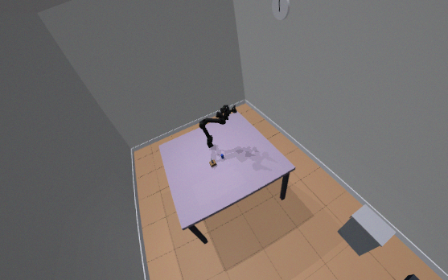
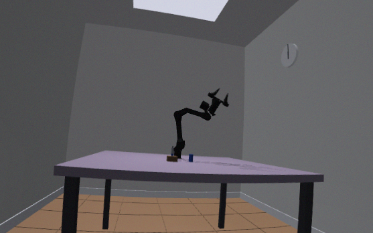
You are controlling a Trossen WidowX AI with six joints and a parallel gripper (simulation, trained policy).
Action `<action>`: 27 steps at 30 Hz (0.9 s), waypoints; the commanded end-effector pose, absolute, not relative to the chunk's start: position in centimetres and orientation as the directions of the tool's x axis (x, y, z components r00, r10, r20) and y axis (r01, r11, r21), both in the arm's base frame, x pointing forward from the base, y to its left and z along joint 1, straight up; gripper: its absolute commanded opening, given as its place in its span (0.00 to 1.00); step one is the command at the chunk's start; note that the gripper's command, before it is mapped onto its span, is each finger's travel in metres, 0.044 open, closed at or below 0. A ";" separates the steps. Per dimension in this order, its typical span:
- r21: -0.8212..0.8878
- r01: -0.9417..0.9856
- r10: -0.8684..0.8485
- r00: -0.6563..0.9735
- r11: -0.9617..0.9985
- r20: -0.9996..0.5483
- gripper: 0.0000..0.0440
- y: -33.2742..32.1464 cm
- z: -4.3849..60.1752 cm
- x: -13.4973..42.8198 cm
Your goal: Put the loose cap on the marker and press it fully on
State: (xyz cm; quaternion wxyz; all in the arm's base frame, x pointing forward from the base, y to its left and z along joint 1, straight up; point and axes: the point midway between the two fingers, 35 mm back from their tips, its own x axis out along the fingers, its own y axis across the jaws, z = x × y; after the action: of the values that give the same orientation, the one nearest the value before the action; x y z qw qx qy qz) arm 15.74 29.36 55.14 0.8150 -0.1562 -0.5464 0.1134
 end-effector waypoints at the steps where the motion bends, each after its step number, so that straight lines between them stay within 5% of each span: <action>1: -0.385 -0.018 0.362 0.382 0.923 0.850 0.85 29.4 55.1 15.9; 8: -0.434 -0.041 0.411 0.412 0.900 0.813 0.52 29.9 55.0 16.7; 27: -0.538 -0.151 0.537 0.480 0.829 0.693 0.66 30.6 54.8 18.3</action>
State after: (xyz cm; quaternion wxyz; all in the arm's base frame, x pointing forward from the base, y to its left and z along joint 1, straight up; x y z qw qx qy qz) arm 18.23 30.77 54.56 0.8332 -0.2076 -0.4733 0.1964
